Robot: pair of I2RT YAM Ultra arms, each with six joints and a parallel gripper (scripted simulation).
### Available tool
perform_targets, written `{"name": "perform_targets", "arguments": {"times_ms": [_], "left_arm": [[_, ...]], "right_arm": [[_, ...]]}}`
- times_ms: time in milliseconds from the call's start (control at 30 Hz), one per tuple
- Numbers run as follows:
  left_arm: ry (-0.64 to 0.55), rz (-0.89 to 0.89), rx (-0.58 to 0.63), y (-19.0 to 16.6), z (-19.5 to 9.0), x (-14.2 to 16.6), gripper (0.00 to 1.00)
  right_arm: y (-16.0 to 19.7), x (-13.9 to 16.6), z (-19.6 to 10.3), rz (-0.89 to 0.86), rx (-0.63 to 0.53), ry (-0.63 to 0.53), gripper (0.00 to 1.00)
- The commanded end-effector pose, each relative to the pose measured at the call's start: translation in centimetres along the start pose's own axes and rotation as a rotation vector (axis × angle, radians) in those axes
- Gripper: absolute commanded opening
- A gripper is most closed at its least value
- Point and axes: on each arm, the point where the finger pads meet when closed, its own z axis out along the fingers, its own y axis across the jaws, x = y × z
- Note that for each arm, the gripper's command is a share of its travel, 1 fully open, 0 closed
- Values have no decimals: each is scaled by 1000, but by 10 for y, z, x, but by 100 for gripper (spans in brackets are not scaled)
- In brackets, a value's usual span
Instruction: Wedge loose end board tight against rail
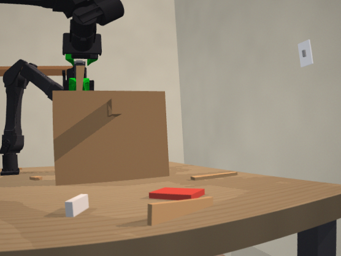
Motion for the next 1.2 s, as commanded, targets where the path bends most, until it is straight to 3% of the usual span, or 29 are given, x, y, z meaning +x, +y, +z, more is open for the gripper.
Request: {"name": "perform_targets", "arguments": {"times_ms": [0,1167], "left_arm": [[-29,53,-3,-3,-6,-24,1],[-29,53,-3,-3,-6,-24,1]], "right_arm": [[8,-11,0,-27,-3,-23,42],[7,-11,22,-26,7,-23,42]]}}
